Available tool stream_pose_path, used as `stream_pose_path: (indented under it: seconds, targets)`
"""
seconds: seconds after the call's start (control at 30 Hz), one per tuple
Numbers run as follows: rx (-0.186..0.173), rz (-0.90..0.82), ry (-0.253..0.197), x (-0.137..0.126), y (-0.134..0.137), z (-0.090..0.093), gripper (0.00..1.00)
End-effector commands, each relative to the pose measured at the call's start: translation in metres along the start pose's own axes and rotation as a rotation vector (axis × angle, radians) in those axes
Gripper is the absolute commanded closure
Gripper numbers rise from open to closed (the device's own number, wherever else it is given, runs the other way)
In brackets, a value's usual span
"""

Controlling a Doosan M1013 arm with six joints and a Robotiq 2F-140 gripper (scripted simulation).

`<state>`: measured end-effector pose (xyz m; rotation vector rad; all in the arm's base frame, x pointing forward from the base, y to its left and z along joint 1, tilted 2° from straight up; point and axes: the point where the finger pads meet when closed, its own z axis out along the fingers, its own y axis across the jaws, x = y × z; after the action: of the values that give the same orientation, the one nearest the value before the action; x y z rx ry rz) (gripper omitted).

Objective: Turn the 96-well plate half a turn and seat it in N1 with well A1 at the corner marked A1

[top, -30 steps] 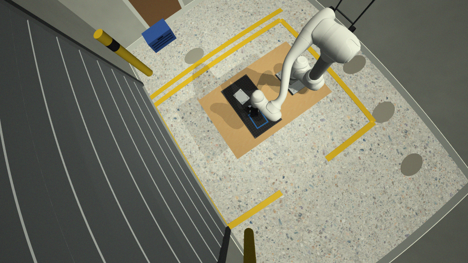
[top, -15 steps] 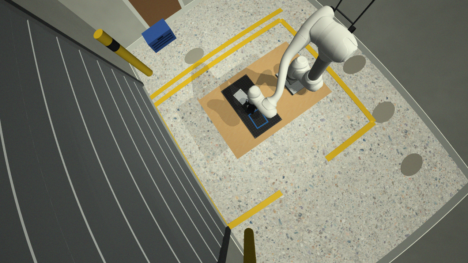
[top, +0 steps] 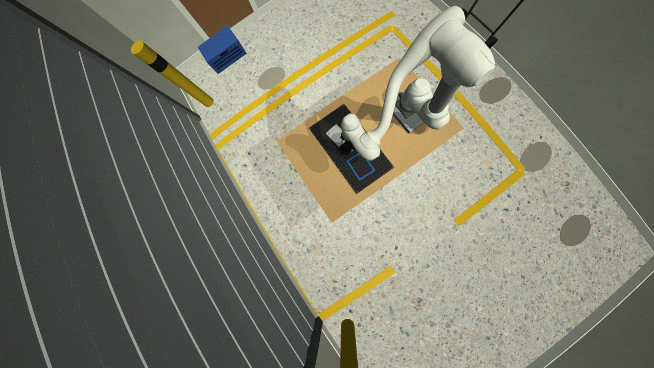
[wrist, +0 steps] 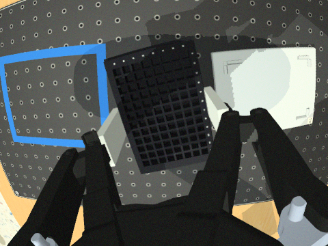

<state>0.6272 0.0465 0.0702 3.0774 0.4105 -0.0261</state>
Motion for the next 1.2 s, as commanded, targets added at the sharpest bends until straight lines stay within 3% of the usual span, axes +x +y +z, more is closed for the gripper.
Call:
stream_pose_path:
  seconds: [0.0,1.17]
  targets:
    - [0.000,0.000,0.000,-0.002,0.008,0.000,1.00]
    - [0.000,0.000,0.000,-0.021,0.110,-0.004,1.00]
